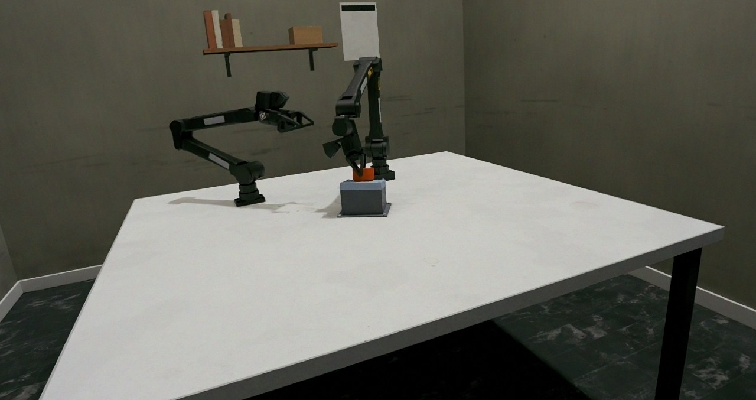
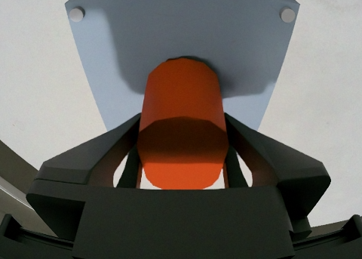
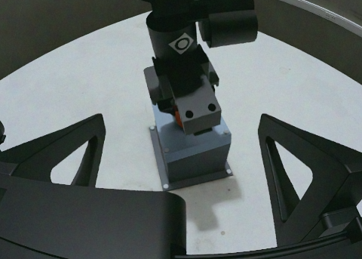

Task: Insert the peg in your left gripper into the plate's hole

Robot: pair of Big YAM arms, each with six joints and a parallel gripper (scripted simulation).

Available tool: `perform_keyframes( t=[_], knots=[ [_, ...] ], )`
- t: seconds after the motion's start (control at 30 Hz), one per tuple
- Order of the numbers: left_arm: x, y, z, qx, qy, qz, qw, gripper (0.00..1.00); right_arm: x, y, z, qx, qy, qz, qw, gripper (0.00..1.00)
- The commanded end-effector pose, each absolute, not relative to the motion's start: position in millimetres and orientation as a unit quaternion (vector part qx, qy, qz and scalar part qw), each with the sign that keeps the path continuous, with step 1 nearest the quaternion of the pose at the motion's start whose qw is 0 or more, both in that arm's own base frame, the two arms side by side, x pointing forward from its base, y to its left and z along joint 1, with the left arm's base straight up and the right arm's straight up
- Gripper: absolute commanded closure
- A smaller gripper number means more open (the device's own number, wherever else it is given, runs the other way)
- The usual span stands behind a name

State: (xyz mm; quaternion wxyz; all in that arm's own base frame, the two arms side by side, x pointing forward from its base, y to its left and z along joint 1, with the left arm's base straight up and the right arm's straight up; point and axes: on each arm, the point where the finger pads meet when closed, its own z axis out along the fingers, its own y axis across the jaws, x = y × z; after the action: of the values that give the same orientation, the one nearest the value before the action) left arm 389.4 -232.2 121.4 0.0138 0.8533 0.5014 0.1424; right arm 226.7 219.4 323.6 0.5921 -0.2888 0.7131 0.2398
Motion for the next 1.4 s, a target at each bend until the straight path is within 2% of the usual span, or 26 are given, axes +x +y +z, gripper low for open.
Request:
perform_keyframes(
  t=[0.0, 0.1, 0.5, 0.57, 0.6, 0.87, 1.37],
  knots=[
    [399.2, -243.8, 137.6, 0.85, 0.505, 0.146, 0.029, 0.6, 227.4, 220.5, 342.6, -0.285, 0.703, 0.245, 0.604, 0.0],
    [397.8, -245.5, 139.8, 0.85, 0.504, 0.147, 0.032, 0.32, 227.4, 220.5, 342.6, -0.285, 0.703, 0.245, 0.604, 0.0],
    [387.5, -249.5, 178.0, 0.847, 0.505, 0.158, 0.055, 0.3, 227.4, 220.5, 342.6, -0.285, 0.703, 0.245, 0.604, 0.0],
    [387.6, -250.3, 173.6, 0.849, 0.504, 0.153, 0.044, 0.07, 227.4, 220.5, 342.6, -0.285, 0.703, 0.245, 0.604, 0.0],
    [386.3, -250.1, 183.8, 0.847, 0.505, 0.156, 0.052, 0.0, 227.4, 220.5, 342.6, -0.285, 0.703, 0.245, 0.604, 0.0],
    [370.4, -253.3, 243.7, 0.845, 0.506, 0.161, 0.067, 0.0, 227.4, 220.5, 342.6, -0.285, 0.703, 0.245, 0.604, 0.0],
    [362.6, -256.3, 243.7, 0.852, 0.503, 0.145, 0.022, 0.0, 227.4, 220.5, 342.6, -0.285, 0.703, 0.245, 0.604, 0.0]
  ],
)
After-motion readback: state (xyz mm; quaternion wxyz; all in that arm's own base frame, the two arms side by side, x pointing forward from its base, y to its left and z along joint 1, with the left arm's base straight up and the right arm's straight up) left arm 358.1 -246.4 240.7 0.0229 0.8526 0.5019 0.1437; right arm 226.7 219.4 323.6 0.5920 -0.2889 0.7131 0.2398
